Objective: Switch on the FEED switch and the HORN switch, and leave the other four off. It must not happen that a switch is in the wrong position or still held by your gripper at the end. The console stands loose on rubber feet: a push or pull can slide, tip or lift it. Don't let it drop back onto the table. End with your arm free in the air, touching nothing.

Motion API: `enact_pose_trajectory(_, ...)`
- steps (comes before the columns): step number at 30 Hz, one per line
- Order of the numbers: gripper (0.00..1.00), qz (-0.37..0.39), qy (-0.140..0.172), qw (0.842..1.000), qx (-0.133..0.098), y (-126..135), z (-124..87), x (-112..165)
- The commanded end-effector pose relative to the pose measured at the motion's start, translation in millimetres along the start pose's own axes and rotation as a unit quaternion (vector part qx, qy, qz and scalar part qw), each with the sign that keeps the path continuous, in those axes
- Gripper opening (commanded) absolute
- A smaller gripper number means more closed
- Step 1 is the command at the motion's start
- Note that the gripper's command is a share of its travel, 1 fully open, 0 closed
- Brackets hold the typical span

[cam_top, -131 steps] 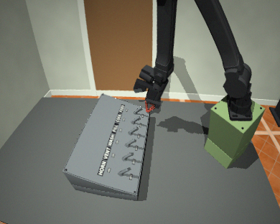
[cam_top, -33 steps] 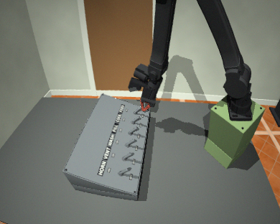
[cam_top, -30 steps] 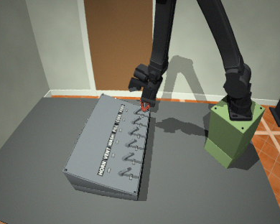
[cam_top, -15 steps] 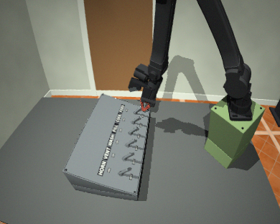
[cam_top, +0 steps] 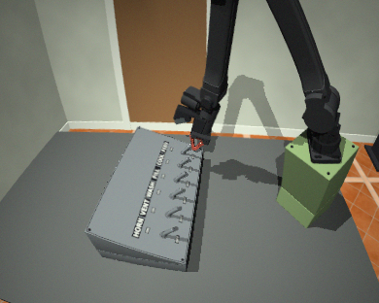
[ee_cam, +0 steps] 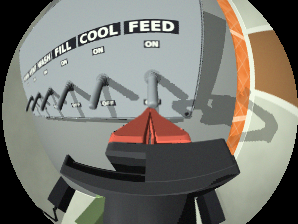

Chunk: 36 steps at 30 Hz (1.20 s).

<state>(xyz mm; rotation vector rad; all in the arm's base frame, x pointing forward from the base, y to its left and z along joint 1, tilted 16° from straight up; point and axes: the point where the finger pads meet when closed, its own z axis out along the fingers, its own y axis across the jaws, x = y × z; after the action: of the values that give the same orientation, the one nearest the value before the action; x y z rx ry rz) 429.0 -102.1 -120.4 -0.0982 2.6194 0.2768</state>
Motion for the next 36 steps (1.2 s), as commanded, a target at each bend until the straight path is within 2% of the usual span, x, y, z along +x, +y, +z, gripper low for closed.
enact_pose_trajectory(1,0.00,-0.020,-0.035,0.999,0.005,-2.6,-7.1,-44.6)
enact_pose_trajectory(15,0.00,-0.024,-0.042,0.999,0.007,-3.3,-7.9,-54.9)
enact_pose_trajectory(36,0.00,-0.023,-0.040,0.999,0.006,-3.0,-8.0,-56.3)
